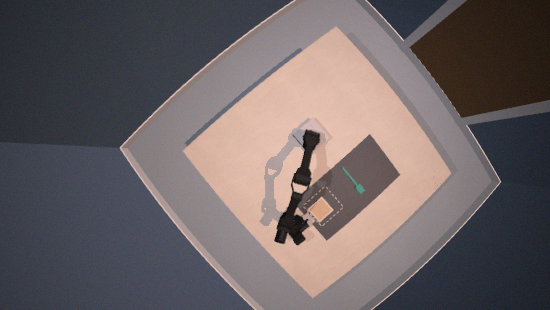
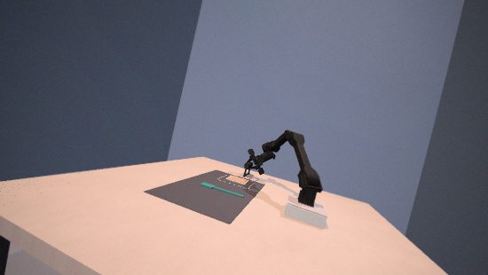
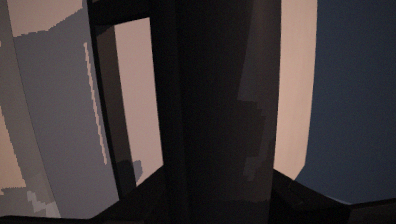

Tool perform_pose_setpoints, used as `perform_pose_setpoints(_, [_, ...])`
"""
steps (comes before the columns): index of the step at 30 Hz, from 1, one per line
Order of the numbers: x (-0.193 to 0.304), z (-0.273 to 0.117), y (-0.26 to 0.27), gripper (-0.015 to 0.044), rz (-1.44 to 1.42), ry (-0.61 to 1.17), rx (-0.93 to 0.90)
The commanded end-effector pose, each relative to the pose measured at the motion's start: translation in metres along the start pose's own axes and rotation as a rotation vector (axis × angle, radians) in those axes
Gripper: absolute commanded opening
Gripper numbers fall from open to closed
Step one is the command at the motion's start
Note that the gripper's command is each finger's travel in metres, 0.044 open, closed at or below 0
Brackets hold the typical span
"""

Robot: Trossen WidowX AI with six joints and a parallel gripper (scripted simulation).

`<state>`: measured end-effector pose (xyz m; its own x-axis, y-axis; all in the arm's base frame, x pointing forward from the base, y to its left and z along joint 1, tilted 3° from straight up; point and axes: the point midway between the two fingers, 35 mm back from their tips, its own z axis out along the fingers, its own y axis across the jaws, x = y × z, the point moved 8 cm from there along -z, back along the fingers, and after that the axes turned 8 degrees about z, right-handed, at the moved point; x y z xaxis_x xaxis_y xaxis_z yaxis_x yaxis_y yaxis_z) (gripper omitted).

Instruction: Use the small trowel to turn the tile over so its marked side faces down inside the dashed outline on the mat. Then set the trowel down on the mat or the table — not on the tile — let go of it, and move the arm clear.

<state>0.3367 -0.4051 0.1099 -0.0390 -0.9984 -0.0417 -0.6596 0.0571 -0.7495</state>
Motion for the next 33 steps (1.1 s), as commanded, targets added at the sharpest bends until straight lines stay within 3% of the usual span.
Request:
perform_pose_setpoints(1, [0.001,0.000,-0.003,0.0000,-0.015,0.002,0.021])
perform_pose_setpoints(33, [-0.024,0.007,0.010,0.0000,-0.013,0.001,0.020])
